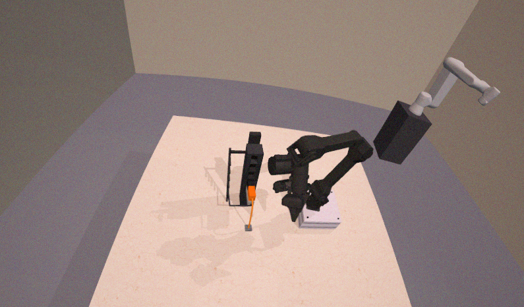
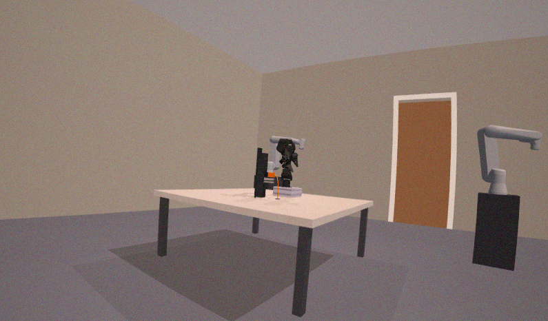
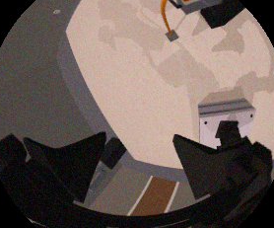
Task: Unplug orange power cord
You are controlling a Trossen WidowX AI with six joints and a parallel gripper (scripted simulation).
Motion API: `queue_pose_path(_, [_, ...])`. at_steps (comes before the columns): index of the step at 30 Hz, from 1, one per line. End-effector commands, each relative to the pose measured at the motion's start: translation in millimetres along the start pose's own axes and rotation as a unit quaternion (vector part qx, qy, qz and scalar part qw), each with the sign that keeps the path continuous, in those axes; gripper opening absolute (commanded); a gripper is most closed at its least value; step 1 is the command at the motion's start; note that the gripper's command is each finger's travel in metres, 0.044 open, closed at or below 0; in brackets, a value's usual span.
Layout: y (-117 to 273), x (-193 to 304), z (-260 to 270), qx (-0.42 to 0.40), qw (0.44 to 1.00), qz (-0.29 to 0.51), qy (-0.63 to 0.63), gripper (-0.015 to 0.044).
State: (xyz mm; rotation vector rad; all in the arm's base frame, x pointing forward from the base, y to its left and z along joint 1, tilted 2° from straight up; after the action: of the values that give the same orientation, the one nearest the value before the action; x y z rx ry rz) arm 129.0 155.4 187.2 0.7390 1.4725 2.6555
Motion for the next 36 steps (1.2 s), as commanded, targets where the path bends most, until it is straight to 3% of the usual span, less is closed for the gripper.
queue_pose_path(1, [0.2, -1.0, 0.3, 0.002, 1.0, -0.002, 0.008, 0.0374])
queue_pose_path(5, [3.3, -21.5, 5.8, 0.043, 0.984, -0.028, 0.169, 0.0269])
queue_pose_path(9, [7.2, -47.0, 12.0, 0.103, 0.928, -0.04, 0.356, 0.0164])
queue_pose_path(15, [13.0, -86.8, 20.6, 0.198, 0.773, -0.014, 0.602, 0.016])
queue_pose_path(24, [20.7, -143.2, 31.3, 0.299, 0.452, 0.108, 0.833, 0.016])
queue_pose_path(36, [20.8, -144.4, 31.5, 0.3, 0.445, 0.112, 0.836, 0.016])
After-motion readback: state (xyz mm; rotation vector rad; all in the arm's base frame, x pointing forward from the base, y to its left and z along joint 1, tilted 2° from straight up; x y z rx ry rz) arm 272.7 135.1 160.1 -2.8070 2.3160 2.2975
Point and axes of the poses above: the point midway between the two fingers, 35 mm back from their tips, its own y axis back along the fingers, its own z axis across the jaws, x = y × z, the point moved 1 cm from there along y, back along the fingers, and after that the axes turned 4 degrees about -y, right-handed, at the moved point
